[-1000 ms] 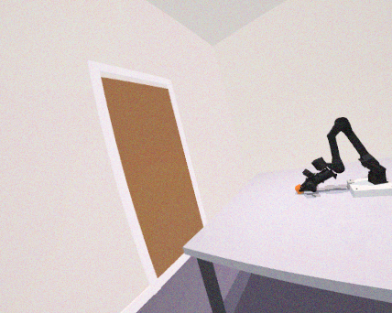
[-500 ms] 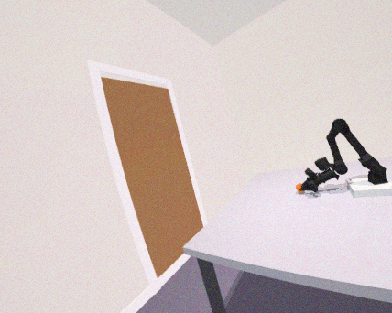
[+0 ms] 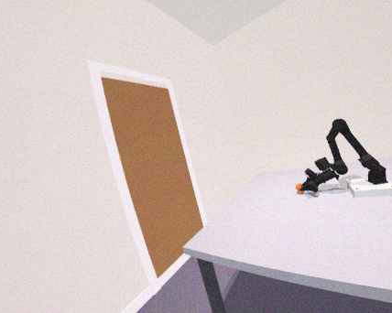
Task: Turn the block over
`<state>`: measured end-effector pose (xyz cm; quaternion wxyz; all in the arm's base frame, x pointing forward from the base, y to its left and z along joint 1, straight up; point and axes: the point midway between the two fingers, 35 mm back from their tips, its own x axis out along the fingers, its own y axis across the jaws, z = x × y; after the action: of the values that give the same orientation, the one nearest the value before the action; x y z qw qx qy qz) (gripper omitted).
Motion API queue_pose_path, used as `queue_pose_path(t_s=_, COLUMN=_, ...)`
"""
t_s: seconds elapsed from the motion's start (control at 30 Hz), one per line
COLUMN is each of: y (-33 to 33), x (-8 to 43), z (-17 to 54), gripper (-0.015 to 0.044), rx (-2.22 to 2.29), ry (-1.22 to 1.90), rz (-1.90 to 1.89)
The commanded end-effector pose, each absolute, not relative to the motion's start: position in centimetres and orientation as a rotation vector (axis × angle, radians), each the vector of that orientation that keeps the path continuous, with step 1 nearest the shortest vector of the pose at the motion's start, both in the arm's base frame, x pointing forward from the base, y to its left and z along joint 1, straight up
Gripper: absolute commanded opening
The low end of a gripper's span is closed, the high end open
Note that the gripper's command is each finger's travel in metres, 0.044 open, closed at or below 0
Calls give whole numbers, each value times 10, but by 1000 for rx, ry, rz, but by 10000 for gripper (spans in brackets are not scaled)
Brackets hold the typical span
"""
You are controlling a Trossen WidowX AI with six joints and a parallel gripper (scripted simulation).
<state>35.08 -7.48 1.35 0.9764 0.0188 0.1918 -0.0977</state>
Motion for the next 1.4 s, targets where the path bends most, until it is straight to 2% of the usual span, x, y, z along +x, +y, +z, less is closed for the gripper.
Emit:
queue_pose_path(t_s=0.0, y=-74, x=351, z=14, gripper=289, rx=39, ry=383, rz=-193)
queue_pose_path(t_s=0.2, y=-74, x=351, z=14, gripper=440, rx=39, ry=383, rz=-193)
queue_pose_path(t_s=1.37, y=-75, x=354, z=13, gripper=440, rx=42, ry=407, rz=-193)
